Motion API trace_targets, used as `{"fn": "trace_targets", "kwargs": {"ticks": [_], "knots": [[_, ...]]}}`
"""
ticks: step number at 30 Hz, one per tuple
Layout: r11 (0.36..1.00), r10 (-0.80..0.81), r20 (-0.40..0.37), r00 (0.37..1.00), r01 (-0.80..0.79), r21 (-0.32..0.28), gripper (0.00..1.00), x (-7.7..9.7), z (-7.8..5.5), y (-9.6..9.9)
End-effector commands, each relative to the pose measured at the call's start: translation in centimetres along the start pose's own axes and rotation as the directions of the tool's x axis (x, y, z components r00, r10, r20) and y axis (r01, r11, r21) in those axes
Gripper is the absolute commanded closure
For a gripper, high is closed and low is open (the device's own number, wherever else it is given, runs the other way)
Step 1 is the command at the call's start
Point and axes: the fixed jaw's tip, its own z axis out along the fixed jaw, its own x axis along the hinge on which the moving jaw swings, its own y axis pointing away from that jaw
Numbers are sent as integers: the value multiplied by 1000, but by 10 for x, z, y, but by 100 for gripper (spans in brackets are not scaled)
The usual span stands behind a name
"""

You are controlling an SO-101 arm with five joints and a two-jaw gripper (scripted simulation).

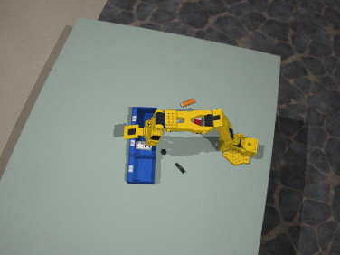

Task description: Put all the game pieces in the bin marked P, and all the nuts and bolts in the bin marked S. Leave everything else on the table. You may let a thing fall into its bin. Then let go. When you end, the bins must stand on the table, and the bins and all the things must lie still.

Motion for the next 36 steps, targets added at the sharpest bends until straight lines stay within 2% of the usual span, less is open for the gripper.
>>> {"fn": "trace_targets", "kwargs": {"ticks": [1,6,12,14,22,36], "knots": [[1000,3,79,997,-3,-5,77,-10,-18,3],[1000,7,41,999,-6,-8,77,-3,-17,5],[1000,14,-48,999,-15,-9,77,14,-15,11],[1000,14,-48,999,-15,-9,77,14,-15,11],[1000,23,-155,988,-23,-2,77,36,-15,18],[1000,25,-207,978,-25,4,77,45,-14,18]]}}
